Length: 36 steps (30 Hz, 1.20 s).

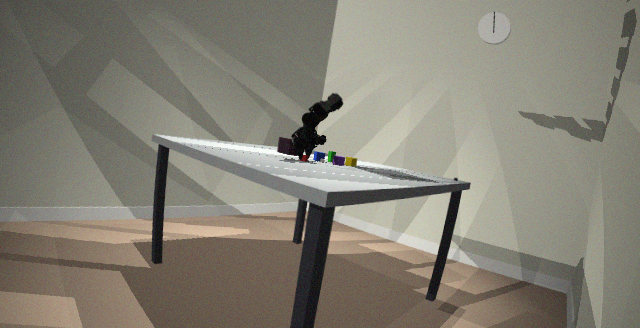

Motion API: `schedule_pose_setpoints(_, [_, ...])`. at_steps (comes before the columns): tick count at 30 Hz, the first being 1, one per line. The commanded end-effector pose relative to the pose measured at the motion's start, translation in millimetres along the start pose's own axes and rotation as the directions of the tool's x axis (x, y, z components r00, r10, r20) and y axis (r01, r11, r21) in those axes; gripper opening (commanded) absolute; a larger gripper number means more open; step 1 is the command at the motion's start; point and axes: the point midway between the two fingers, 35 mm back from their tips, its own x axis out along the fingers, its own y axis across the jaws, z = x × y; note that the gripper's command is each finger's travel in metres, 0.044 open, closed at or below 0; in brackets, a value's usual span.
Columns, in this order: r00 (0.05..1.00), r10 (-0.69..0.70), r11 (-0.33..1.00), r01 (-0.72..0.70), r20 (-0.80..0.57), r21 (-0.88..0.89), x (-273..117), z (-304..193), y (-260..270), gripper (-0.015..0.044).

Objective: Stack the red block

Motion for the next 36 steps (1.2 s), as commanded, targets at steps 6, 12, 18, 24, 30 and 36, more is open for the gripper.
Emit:
schedule_pose_setpoints(6, [1.000, 0.002, 1.000, -0.002, 0.002, 0.005, 0.0, -0.1, 0.3, 0.0335])
schedule_pose_setpoints(12, [1.000, 0.002, 1.000, -0.002, 0.002, 0.005, 0.0, -0.1, 0.3, 0.0178])
schedule_pose_setpoints(18, [1.000, 0.002, 1.000, -0.002, 0.002, 0.005, 0.0, -0.1, 0.3, 0.0098])
schedule_pose_setpoints(24, [1.000, 0.002, 1.000, -0.002, 0.002, 0.005, -3.0, -0.1, 0.1, 0.0019])
schedule_pose_setpoints(30, [1.000, 0.001, 1.000, -0.001, 0.001, 0.005, -28.6, -0.2, -0.6, 0.0000])
schedule_pose_setpoints(36, [1.000, 0.000, 1.000, 0.000, 0.001, 0.005, -57.2, -0.5, -0.7, 0.0000])
